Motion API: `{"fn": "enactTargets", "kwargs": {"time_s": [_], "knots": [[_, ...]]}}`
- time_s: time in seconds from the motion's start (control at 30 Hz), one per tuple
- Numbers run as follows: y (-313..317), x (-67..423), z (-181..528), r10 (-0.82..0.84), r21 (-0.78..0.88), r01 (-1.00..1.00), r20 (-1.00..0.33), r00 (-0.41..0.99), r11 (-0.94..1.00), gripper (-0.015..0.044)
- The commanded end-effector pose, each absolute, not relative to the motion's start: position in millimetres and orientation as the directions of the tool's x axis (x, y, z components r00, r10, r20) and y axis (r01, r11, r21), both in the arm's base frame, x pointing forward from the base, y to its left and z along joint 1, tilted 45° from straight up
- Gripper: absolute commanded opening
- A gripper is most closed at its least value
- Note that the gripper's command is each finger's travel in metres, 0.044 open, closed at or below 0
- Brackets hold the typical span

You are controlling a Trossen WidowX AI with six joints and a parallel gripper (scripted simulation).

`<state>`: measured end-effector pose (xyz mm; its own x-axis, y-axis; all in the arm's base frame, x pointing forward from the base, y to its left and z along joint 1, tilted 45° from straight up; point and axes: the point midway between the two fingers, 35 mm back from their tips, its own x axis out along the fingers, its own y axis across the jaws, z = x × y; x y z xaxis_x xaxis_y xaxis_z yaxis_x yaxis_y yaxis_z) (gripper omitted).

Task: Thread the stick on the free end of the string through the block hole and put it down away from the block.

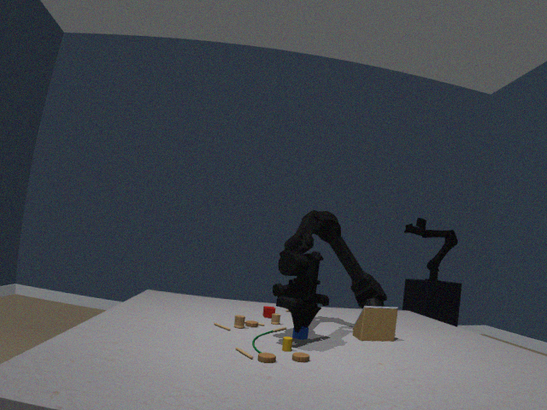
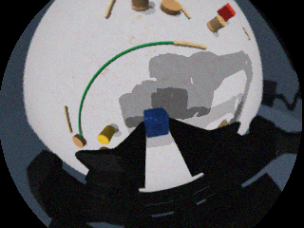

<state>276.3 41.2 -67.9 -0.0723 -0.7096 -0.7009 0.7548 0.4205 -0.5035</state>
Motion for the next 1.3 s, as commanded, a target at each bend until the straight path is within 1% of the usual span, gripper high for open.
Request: {"fn": "enactTargets", "kwargs": {"time_s": [0.0,0.1,0.23,0.43,0.57,0.8,0.93,1.17,1.27], "knots": [[44.0,272.4,-71.4,-0.751,-0.506,0.754,-0.66,-0.024,0.42,0.0],[45.9,269.9,-73.5,-0.782,-0.503,0.754,-0.623,0.023,0.423,0.0],[46.5,268.6,-74.9,-0.795,-0.504,0.754,-0.605,0.041,0.422,0.0],[49.1,263.2,-80.8,-0.845,-0.503,0.753,-0.519,0.129,0.424,0.0],[49.6,261.7,-82.4,-0.856,-0.503,0.753,-0.495,0.15,0.423,0.0],[51.3,255.9,-89.5,-0.888,-0.502,0.753,-0.392,0.24,0.425,0.0],[51.6,254.3,-91.2,-0.894,-0.503,0.753,-0.363,0.261,0.424,0.0],[53.5,248.8,-97.8,-0.904,-0.502,0.753,-0.253,0.344,0.427,0.0],[53.2,247.8,-98.3,-0.906,-0.502,0.754,-0.238,0.349,0.423,0.0]]}}
